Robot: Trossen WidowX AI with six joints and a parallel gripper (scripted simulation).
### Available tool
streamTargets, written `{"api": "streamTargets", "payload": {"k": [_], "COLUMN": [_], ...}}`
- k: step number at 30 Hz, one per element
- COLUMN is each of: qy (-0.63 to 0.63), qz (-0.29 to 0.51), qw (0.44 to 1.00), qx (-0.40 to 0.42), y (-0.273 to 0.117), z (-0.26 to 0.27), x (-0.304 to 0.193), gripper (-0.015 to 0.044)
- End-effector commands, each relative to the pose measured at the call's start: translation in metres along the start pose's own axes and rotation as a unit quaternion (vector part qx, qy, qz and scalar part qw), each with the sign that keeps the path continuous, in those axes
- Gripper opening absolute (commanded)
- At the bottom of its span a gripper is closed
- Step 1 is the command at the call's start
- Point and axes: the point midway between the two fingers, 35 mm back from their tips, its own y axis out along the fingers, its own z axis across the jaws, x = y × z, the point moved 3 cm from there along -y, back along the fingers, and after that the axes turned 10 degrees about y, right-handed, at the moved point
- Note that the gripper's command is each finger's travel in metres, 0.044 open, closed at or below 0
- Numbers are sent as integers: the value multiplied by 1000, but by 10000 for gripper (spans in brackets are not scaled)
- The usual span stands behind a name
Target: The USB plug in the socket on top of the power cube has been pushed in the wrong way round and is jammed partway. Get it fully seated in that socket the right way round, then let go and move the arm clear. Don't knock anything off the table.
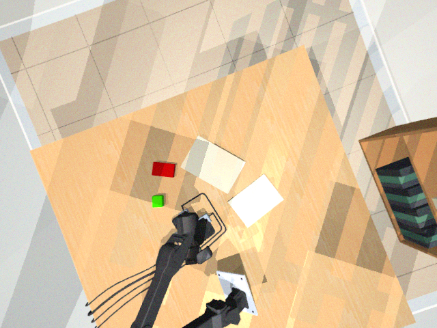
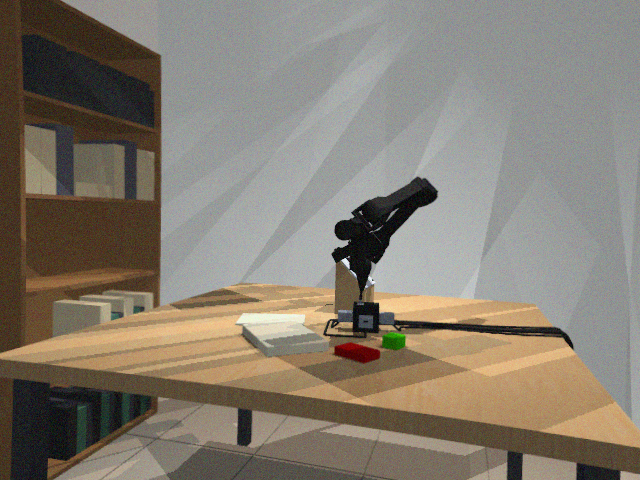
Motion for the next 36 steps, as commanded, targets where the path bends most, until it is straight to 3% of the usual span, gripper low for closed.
{"api": "streamTargets", "payload": {"k": [1,36], "qy": [2,2], "qz": [3,3], "qw": [1000,1000], "qx": [1,1], "y": [1,5], "z": [0,0], "x": [0,0], "gripper": [0,0]}}
